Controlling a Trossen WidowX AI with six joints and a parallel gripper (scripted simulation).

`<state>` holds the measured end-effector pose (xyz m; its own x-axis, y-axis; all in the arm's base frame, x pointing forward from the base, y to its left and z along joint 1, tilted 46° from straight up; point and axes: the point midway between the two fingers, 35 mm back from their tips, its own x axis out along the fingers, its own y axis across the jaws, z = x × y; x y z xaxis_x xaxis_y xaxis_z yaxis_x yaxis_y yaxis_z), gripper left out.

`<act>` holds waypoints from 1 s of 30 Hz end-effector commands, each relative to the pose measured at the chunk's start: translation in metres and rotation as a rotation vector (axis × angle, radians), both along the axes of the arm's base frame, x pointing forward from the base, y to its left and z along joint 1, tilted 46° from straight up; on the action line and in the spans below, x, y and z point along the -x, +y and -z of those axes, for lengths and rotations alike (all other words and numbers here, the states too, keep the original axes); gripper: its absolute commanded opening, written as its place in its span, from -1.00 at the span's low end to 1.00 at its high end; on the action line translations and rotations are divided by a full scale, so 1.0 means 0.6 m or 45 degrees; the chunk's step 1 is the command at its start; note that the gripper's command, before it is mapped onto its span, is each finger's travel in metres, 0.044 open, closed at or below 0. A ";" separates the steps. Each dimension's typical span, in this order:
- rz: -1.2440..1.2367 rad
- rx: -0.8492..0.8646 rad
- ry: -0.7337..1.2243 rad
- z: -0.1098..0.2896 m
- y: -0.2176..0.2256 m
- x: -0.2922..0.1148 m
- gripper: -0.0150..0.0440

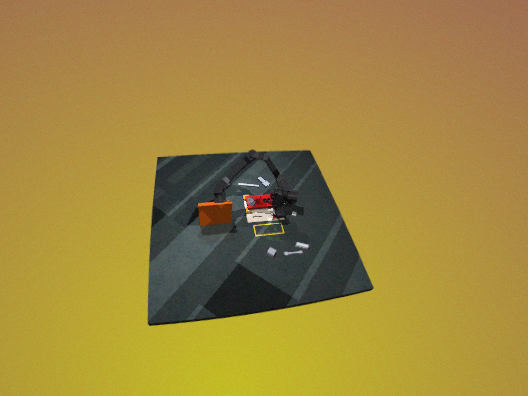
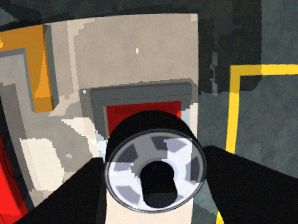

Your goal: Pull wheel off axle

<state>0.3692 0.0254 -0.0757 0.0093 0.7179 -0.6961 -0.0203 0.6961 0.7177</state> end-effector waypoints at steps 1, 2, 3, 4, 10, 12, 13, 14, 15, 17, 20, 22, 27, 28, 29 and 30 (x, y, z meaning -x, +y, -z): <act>-0.003 0.001 0.000 -0.001 -0.001 0.000 -0.49; -0.003 0.001 0.000 -0.002 -0.002 0.000 -0.49; -0.003 0.001 0.000 -0.002 -0.002 0.000 -0.49; -0.002 0.001 0.000 -0.002 -0.003 0.000 -0.49; -0.002 0.001 0.000 -0.005 -0.005 0.000 -0.49; -0.002 0.001 0.001 -0.005 -0.006 0.000 -0.49; -0.002 0.001 0.001 -0.006 -0.006 0.000 -0.49; -0.002 0.001 0.001 -0.006 -0.007 0.000 -0.49; -0.002 0.001 0.001 -0.006 -0.007 0.000 -0.49; -0.002 0.001 0.001 -0.007 -0.008 0.000 -0.49; -0.002 0.001 0.001 -0.008 -0.009 0.000 -0.49; -0.002 0.001 0.001 -0.009 -0.010 0.000 -0.49; -0.001 0.001 0.002 -0.011 -0.012 0.000 -0.49; -0.001 0.001 0.002 -0.011 -0.012 0.000 -0.49; -0.001 0.001 0.002 -0.012 -0.013 0.000 -0.49; -0.001 0.001 0.002 -0.012 -0.013 0.000 -0.49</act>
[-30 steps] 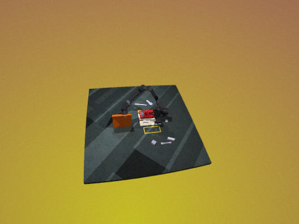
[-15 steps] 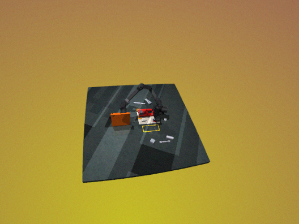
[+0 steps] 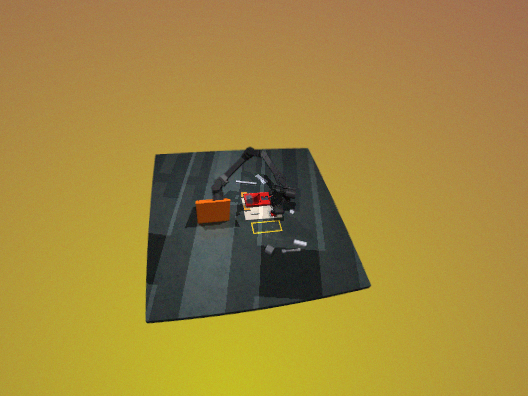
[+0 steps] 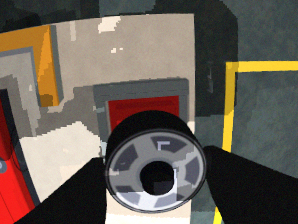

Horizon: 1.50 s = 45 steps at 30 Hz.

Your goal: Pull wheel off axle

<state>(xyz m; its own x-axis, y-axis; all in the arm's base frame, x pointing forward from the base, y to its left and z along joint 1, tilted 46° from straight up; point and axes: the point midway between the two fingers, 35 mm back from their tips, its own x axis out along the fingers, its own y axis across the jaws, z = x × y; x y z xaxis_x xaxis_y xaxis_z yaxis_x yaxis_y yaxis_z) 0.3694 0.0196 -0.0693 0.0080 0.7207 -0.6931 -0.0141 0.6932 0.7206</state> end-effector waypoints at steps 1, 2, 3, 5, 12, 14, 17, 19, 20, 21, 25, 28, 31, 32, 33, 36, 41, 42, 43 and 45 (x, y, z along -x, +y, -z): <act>-0.005 0.006 -0.005 -0.002 -0.004 0.000 -0.49; -0.005 0.006 -0.005 -0.002 -0.004 0.000 -0.49; -0.005 0.006 -0.005 -0.002 -0.005 0.000 -0.49; -0.005 0.006 -0.004 -0.003 -0.005 0.000 -0.49; -0.005 0.006 -0.004 -0.006 -0.008 0.000 -0.49; -0.005 0.006 -0.004 -0.007 -0.009 0.000 -0.49; -0.005 0.005 -0.004 -0.008 -0.010 0.000 -0.49; -0.005 0.005 -0.003 -0.008 -0.011 0.000 -0.49; -0.005 0.005 -0.003 -0.009 -0.011 0.000 -0.49; -0.005 0.005 -0.003 -0.009 -0.012 0.000 -0.49; -0.004 0.005 -0.003 -0.011 -0.013 0.000 -0.49; -0.004 0.005 -0.003 -0.012 -0.015 0.000 -0.49; -0.004 0.005 -0.002 -0.013 -0.016 0.000 -0.49; -0.004 0.005 -0.002 -0.013 -0.016 0.000 -0.49; -0.004 0.005 -0.002 -0.014 -0.017 0.000 -0.49; -0.004 0.005 -0.002 -0.015 -0.018 0.000 -0.49; -0.004 0.005 -0.002 -0.017 -0.020 0.000 -0.49; -0.004 0.005 -0.002 -0.017 -0.020 0.000 -0.49; -0.004 0.005 -0.002 -0.018 -0.021 0.000 -0.49; -0.004 0.004 -0.001 -0.018 -0.021 0.000 -0.49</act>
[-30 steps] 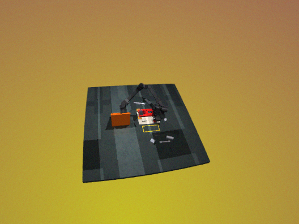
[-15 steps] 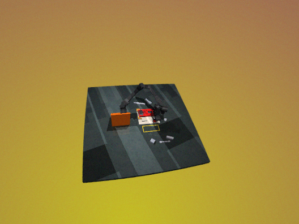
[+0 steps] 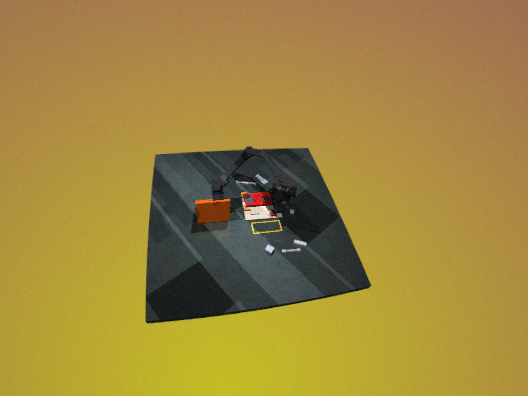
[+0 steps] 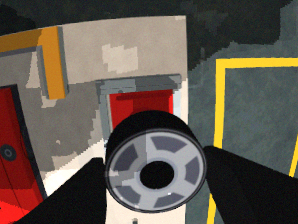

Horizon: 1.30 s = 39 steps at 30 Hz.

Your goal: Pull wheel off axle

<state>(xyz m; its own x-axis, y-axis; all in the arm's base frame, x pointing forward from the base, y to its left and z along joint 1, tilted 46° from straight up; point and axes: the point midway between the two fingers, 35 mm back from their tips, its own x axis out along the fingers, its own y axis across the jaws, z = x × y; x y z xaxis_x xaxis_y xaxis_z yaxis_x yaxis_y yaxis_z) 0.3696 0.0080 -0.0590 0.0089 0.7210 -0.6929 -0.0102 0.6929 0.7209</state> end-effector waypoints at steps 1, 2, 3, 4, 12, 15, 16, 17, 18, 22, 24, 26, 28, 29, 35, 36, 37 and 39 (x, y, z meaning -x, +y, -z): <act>-0.008 0.005 -0.004 -0.002 -0.003 0.000 -0.49; -0.008 0.005 -0.004 -0.002 -0.003 0.000 -0.49; -0.008 0.005 -0.004 -0.002 -0.003 0.000 -0.49; -0.008 0.005 -0.004 -0.003 -0.004 0.000 -0.49; -0.007 0.004 -0.003 -0.006 -0.007 0.000 -0.49; -0.007 0.004 -0.003 -0.007 -0.008 0.000 -0.49; -0.007 0.004 -0.003 -0.007 -0.008 0.000 -0.49; -0.007 0.004 -0.003 -0.008 -0.009 0.000 -0.49; -0.007 0.004 -0.003 -0.008 -0.009 0.001 -0.49; -0.007 0.004 -0.003 -0.010 -0.011 0.001 -0.49; -0.007 0.004 -0.002 -0.010 -0.012 0.001 -0.49; -0.007 0.004 -0.002 -0.011 -0.012 0.001 -0.49; -0.007 0.004 -0.002 -0.012 -0.013 0.001 -0.49; -0.007 0.003 -0.002 -0.012 -0.014 0.001 -0.49; -0.006 0.005 -0.002 -0.031 -0.034 0.000 -0.49; -0.006 0.005 -0.002 -0.037 -0.039 0.001 -0.49; -0.006 0.005 -0.001 -0.043 -0.046 0.001 -0.49; -0.006 0.005 -0.001 -0.052 -0.055 0.003 -0.49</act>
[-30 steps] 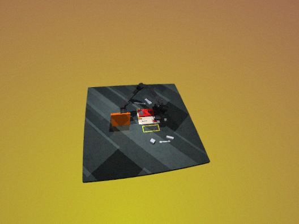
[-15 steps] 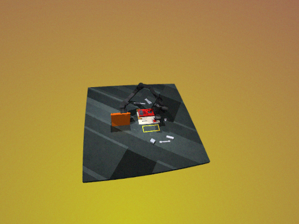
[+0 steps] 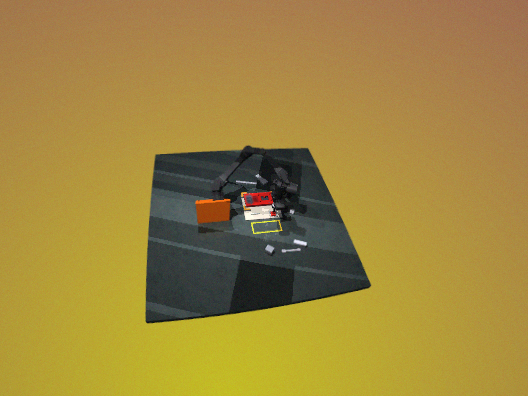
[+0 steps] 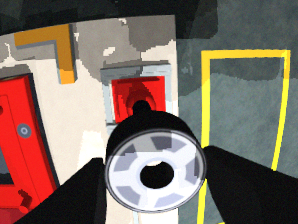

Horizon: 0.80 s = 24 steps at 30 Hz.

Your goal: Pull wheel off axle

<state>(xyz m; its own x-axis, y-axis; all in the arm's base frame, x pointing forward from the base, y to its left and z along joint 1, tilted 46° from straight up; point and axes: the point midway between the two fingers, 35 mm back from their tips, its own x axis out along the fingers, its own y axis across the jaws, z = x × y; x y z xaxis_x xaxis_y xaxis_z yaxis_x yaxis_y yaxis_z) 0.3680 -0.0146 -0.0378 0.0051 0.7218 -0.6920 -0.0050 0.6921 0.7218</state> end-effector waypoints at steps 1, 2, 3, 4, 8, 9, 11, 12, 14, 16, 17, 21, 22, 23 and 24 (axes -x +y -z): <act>-0.007 0.006 -0.009 -0.017 -0.018 0.000 -0.49; -0.007 0.006 -0.009 -0.017 -0.019 0.000 -0.49; 0.005 0.002 -0.005 -0.007 -0.011 0.000 -0.49; 0.005 0.004 -0.005 -0.004 -0.015 0.002 -0.49; 0.004 0.012 -0.006 0.020 -0.044 0.021 -0.49; 0.004 0.013 -0.006 0.026 -0.051 0.027 -0.49; 0.003 0.016 -0.006 0.037 -0.065 0.038 -0.49; 0.002 0.017 -0.006 0.043 -0.072 0.044 -0.49; 0.001 0.018 -0.006 0.055 -0.085 0.056 -0.49; -0.001 0.018 -0.006 0.066 -0.097 0.068 -0.49; -0.002 0.018 -0.006 0.071 -0.103 0.075 -0.49; -0.006 0.015 -0.007 0.091 -0.124 0.101 -0.49; -0.007 0.014 -0.007 0.094 -0.127 0.104 -0.49; -0.007 0.014 -0.007 0.095 -0.128 0.105 -0.49; -0.007 0.014 -0.007 0.095 -0.128 0.105 -0.49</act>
